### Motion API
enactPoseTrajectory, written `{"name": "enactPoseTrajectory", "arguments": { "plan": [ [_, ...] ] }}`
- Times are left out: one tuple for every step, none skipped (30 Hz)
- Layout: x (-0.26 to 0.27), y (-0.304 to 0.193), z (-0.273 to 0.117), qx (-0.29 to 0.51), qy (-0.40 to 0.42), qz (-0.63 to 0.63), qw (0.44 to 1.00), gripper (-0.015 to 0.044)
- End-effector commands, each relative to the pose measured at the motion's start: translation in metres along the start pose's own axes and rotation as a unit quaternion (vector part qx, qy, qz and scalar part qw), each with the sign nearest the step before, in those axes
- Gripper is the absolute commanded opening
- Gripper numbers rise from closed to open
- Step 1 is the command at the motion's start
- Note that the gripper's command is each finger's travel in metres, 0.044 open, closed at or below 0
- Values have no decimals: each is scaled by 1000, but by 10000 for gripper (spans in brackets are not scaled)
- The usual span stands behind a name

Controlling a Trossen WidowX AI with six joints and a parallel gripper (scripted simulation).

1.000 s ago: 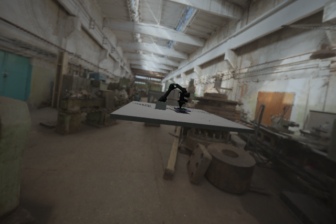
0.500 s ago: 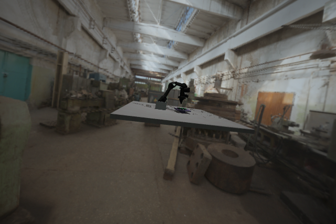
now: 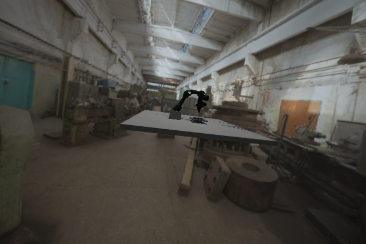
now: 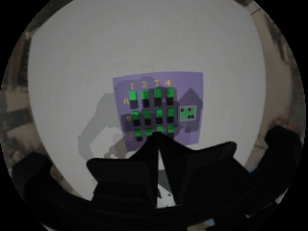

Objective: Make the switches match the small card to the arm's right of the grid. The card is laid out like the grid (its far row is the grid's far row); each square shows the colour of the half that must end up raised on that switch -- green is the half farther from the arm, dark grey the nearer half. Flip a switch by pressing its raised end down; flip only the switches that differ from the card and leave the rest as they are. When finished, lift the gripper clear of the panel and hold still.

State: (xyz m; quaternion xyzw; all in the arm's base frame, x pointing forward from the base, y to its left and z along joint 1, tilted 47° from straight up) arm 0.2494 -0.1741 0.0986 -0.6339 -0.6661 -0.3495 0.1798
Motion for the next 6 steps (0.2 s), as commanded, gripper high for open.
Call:
{"name": "enactPoseTrajectory", "arguments": {
  "plan": [
    [1, 1, -1, -1, 1, 3, 1000, 0],
    [1, 1, -1, -1, 1, 3, 1000, 0],
    [1, 1, -1, -1, 1, 3, 1000, 0],
    [1, 1, -1, -1, 1, 3, 1000, 0],
    [1, 1, -1, -1, 1, 3, 1000, 0],
    [1, 1, -1, -1, 1, 3, 1000, 0]
  ]
}}
Point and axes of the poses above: the point midway between the two fingers, 35 mm back from their tips, its own z axis out along the fingers, its own x axis across the jaws, y = z × x, the point moved 4 cm from there along -z, back along the fingers, and after that the axes turned 13 degrees about -z, right-handed, at the moved point
